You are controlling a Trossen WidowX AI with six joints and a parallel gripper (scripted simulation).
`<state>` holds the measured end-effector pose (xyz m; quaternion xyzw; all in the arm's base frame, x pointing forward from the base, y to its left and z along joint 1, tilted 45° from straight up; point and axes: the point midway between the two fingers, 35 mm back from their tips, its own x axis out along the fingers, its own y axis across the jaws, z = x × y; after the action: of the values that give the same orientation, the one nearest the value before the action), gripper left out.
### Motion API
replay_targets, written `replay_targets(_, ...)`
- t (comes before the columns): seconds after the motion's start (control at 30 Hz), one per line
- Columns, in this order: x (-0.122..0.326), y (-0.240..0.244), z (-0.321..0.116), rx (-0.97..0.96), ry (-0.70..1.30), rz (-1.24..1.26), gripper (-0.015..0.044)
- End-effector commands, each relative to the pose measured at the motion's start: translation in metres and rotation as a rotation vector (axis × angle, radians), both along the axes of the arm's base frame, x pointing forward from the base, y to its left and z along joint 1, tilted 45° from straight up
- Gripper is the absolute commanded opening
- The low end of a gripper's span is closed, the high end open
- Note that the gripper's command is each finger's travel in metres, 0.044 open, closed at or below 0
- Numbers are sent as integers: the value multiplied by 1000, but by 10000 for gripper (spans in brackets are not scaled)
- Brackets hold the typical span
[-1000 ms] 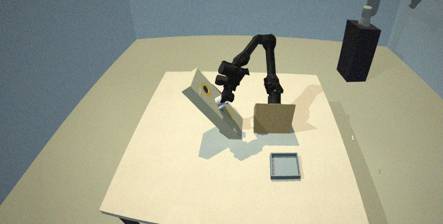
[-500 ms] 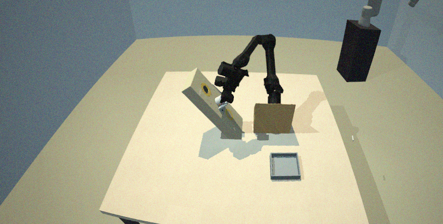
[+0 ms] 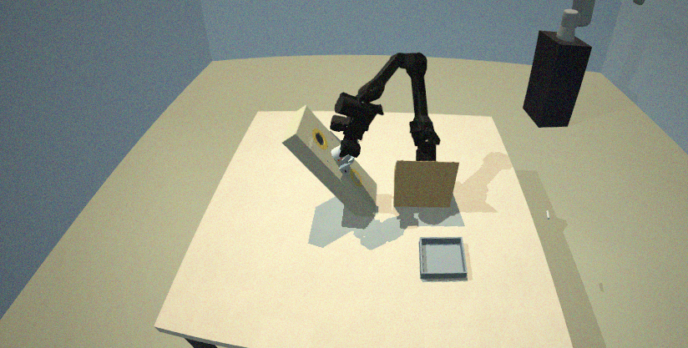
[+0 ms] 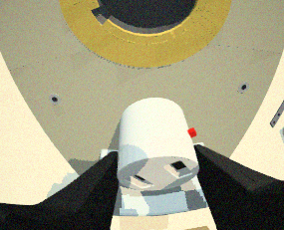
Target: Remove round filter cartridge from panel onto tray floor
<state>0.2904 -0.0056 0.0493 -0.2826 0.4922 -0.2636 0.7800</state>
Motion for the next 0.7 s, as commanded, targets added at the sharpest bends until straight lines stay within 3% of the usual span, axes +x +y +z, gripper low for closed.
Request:
replay_targets(0.0, 7, 5, 6, 3, -15, 0, 0)
replay_targets(0.67, -23, 69, 62, 5, -10, 0, 0)
